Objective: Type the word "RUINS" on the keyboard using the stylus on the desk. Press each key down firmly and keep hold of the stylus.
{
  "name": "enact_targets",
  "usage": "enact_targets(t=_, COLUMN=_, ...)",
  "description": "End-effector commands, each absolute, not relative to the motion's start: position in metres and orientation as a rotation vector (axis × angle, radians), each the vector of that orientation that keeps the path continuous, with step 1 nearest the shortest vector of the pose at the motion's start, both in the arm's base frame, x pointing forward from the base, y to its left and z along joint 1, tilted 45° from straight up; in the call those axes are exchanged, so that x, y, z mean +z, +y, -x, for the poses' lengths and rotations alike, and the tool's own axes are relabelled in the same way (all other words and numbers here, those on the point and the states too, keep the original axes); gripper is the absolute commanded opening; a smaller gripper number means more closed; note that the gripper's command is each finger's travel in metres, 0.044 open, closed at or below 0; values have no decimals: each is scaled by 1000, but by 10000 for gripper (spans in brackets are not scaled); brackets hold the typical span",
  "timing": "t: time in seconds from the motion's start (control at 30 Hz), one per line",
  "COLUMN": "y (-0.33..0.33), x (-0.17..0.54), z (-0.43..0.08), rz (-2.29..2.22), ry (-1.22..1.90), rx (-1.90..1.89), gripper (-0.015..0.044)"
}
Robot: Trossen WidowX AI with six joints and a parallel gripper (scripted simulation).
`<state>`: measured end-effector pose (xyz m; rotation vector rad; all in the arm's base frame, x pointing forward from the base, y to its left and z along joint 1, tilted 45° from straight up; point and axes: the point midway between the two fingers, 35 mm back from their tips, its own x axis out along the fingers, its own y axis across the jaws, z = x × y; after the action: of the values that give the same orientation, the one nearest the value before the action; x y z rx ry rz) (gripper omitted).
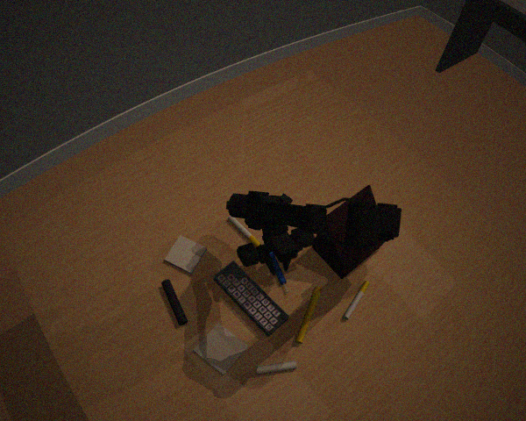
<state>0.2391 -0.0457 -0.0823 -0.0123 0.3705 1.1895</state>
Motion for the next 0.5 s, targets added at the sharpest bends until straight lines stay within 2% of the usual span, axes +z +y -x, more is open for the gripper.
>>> enact_targets(t=0.0, y=-42, x=-85, z=-239, rz=5, ry=372, rx=1190, gripper=150)
enact_targets(t=0.43, y=-37, x=-89, z=-240, rz=5, ry=371, rx=1190, gripper=150)
enact_targets(t=0.47, y=-39, x=-89, z=-240, rz=10, ry=371, rx=1191, gripper=124)
